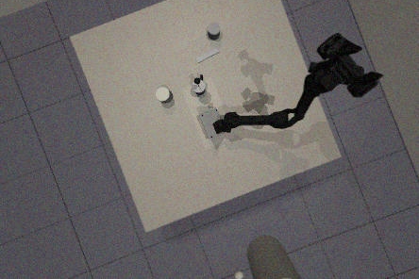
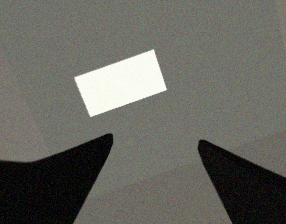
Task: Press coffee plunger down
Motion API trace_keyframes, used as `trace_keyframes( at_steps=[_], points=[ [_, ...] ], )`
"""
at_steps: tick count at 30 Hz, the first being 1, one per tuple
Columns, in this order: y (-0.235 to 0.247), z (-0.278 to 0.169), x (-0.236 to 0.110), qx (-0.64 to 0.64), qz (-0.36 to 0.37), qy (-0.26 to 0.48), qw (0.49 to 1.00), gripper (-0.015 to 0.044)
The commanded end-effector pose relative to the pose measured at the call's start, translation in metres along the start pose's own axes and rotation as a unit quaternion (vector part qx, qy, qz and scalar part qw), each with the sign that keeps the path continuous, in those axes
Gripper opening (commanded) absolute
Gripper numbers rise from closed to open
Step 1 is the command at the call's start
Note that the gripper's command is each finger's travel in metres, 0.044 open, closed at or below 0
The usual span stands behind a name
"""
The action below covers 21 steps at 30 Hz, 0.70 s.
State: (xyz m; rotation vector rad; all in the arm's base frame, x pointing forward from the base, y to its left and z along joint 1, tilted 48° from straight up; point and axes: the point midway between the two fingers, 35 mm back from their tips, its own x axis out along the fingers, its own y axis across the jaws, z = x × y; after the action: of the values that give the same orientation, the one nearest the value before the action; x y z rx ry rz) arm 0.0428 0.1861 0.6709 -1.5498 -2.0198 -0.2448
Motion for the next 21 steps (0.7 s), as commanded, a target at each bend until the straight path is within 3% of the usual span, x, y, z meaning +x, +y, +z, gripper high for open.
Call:
trace_keyframes(
  at_steps=[1,6,11,21],
  points=[
    [0.003,0.001,0.0,0.009,0.004,0.001,1.0,0.0426],
    [0.055,0.019,0.008,0.176,0.076,0.015,0.981,0.044],
    [0.121,0.054,0.01,0.371,0.179,0.05,0.91,0.044],
    [0.224,0.165,-0.018,0.646,0.385,0.158,0.64,0.044]
  ],
)
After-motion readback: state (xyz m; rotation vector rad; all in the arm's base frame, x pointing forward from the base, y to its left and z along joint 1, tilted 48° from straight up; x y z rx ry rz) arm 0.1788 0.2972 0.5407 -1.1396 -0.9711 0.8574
